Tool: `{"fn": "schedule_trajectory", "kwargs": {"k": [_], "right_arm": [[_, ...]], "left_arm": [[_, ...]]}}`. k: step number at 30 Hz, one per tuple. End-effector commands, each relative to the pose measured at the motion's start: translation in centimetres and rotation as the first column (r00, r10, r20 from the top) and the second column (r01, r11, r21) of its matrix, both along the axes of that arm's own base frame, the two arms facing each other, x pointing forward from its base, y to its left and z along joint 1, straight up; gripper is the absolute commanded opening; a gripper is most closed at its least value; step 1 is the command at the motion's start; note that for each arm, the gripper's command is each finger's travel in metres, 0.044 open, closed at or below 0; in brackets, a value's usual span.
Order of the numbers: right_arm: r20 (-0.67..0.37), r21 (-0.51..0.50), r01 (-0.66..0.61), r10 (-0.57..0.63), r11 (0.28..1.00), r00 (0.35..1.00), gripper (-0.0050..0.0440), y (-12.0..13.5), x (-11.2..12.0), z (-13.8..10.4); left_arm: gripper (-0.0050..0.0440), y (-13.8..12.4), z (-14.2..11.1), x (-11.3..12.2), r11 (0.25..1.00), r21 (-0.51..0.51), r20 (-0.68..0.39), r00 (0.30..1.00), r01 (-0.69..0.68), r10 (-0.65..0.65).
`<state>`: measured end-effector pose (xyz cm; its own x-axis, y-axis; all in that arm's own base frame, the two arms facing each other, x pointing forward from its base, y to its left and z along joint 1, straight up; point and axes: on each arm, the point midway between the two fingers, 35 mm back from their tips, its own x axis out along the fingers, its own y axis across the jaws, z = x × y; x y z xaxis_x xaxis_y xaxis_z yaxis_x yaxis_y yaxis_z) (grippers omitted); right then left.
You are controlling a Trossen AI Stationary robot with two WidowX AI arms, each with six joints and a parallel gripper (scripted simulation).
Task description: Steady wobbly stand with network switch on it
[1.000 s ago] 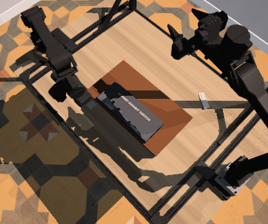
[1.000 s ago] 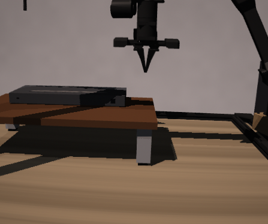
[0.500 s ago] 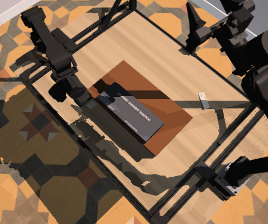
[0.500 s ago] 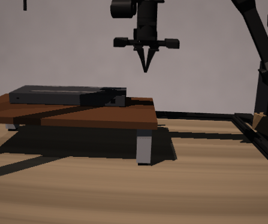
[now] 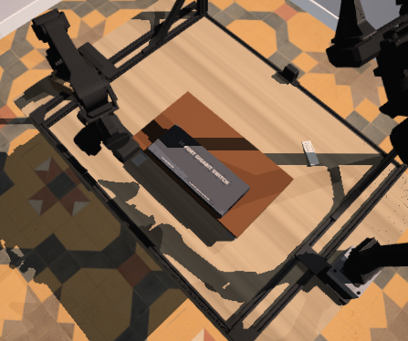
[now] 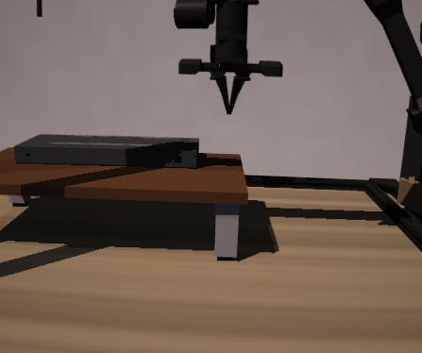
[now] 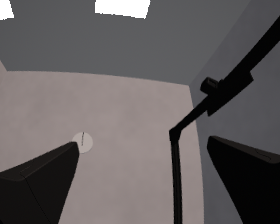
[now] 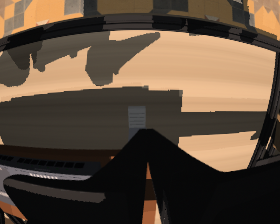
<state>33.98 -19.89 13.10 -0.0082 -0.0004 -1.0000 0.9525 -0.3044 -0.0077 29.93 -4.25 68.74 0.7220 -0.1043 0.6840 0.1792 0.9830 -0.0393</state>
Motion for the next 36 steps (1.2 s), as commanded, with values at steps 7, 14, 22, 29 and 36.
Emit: {"fn": "schedule_trajectory", "kwargs": {"k": [7, 14, 22, 29, 36], "right_arm": [[0.000, 0.000, 0.000, 0.000, 1.000, 1.000, 0.0000, 0.0, 0.0, 0.0], [0.000, 0.000, 0.000, 0.000, 1.000, 1.000, 0.0000, 0.0, 0.0, 0.0], [0.000, 0.000, 0.000, 0.000, 1.000, 1.000, 0.0000, 0.0, 0.0, 0.0], [0.000, 0.000, 0.000, 0.000, 1.000, 1.000, 0.0000, 0.0, 0.0, 0.0], [0.000, 0.000, 0.000, 0.000, 1.000, 1.000, 0.0000, 0.0, 0.0, 0.0]], "left_arm": [[0.0440, 1.1, 5.7, -7.4, 0.999, -0.032, 0.284, 0.959, -0.010, 0.019], [0.0440, 1.5, 7.5, -10.8, 0.999, -0.047, 0.395, 0.918, -0.012, 0.029], [0.0440, 2.4, 9.5, -16.9, 0.997, -0.073, 0.561, 0.826, -0.009, 0.049], [0.0440, 3.3, 11.1, -23.0, 0.995, -0.101, 0.710, 0.700, -0.005, 0.076], [0.0440, 3.3, 10.8, -23.6, 0.995, -0.102, 0.719, 0.691, -0.002, 0.075]]}}
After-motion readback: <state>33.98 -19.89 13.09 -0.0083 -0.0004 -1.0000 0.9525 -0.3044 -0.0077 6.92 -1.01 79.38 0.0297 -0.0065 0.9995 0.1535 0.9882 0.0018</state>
